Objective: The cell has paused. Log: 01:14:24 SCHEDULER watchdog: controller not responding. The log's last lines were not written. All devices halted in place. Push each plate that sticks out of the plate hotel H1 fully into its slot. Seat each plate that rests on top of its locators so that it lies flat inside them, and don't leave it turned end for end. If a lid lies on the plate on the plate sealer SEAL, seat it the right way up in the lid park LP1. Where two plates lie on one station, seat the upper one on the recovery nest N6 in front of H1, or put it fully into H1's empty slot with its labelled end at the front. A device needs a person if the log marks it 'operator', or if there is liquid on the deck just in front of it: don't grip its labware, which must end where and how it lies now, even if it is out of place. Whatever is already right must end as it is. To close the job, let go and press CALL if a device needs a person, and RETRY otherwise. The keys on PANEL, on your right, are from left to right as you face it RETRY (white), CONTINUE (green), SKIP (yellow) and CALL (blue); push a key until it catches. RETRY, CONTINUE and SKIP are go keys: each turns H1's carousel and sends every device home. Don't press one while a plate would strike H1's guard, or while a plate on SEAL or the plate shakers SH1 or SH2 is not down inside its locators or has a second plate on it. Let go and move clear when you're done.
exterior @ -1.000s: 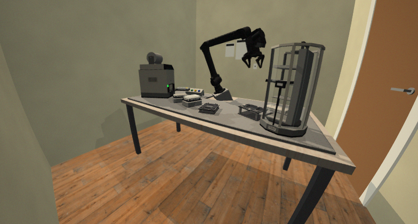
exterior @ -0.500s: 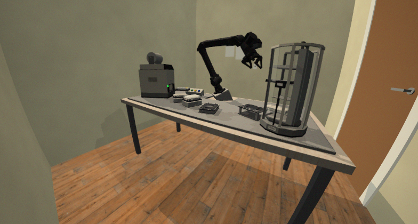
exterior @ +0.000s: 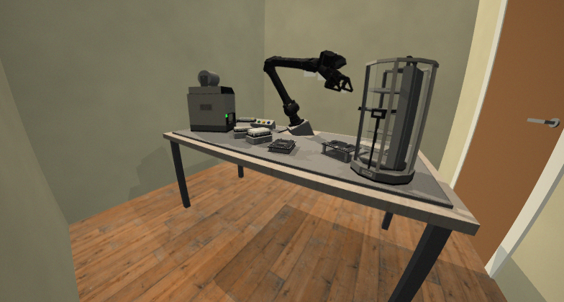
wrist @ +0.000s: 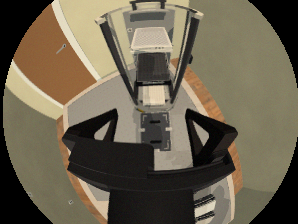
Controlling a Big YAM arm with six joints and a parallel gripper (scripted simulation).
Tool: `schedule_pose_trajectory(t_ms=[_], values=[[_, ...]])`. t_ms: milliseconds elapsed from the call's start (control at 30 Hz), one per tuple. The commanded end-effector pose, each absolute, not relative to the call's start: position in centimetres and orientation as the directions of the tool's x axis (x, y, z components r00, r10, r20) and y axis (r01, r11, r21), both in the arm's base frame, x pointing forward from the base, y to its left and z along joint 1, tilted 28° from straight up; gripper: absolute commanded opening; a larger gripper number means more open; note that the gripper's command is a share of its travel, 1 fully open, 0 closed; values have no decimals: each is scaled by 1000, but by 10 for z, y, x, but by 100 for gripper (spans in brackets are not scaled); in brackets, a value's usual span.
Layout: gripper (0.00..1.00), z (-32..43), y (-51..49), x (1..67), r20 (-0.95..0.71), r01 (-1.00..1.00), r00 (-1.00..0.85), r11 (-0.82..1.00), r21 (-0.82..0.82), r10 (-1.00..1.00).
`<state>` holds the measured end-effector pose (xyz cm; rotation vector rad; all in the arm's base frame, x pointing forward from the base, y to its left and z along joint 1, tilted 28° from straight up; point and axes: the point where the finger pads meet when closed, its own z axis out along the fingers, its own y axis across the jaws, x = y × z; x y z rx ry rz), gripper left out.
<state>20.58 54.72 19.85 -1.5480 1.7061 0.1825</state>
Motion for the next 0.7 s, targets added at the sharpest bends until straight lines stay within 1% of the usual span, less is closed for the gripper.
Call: schedule_pose_trajectory(t_ms=[0, 167, 667], values=[[100, 209, 544, 220, -680, -872, 153, 225, -434, -717], [100, 193, 546, 220, -678, -877, 170, 204, -436, -715], [100, 194, 546, 221, -681, -877, 165, 210, -432, -713]])
